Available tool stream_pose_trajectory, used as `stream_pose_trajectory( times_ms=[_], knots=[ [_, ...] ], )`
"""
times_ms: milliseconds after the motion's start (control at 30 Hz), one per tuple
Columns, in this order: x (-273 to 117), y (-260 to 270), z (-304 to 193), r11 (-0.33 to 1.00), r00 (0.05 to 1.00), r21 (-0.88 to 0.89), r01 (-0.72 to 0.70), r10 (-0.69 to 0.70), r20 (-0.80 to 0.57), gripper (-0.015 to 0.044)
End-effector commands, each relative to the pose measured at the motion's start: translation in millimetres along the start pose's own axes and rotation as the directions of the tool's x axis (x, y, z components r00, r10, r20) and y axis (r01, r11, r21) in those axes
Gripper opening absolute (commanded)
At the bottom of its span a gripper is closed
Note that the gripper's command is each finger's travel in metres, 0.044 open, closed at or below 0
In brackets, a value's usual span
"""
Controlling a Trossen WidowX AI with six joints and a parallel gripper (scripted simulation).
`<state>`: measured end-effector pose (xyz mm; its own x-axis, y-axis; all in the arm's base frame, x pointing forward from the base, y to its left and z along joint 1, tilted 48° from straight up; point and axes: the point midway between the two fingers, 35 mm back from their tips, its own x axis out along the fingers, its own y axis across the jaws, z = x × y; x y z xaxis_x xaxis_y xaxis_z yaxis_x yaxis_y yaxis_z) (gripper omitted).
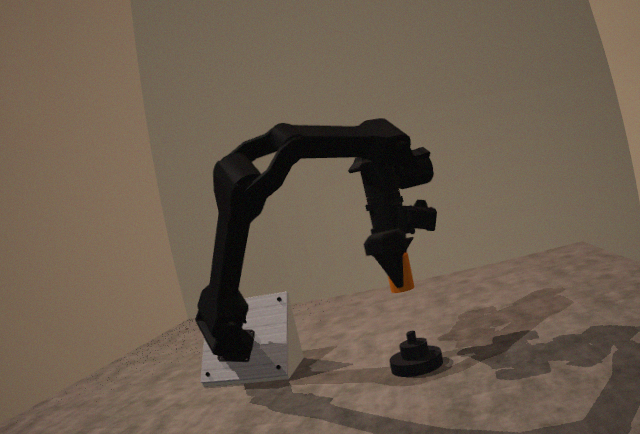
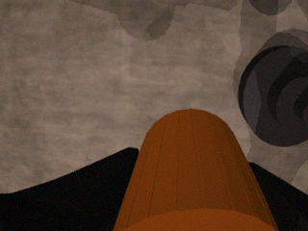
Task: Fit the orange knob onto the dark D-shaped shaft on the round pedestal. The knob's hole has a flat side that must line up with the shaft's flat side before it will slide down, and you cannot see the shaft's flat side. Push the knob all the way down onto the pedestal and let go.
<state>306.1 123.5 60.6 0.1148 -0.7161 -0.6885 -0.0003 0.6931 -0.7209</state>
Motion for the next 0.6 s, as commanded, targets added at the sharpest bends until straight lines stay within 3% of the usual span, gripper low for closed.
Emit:
stream_pose_trajectory(
  times_ms=[0,567],
  knots=[
    [3.3,-11.8,3.3,1.0,1.0,-0.003,0.002,-0.002,0.004,0.0],
    [20.0,-63.8,12.5,1.0,1.0,0.0,0.017,-0.017,0.004,0.0]
  ],
)
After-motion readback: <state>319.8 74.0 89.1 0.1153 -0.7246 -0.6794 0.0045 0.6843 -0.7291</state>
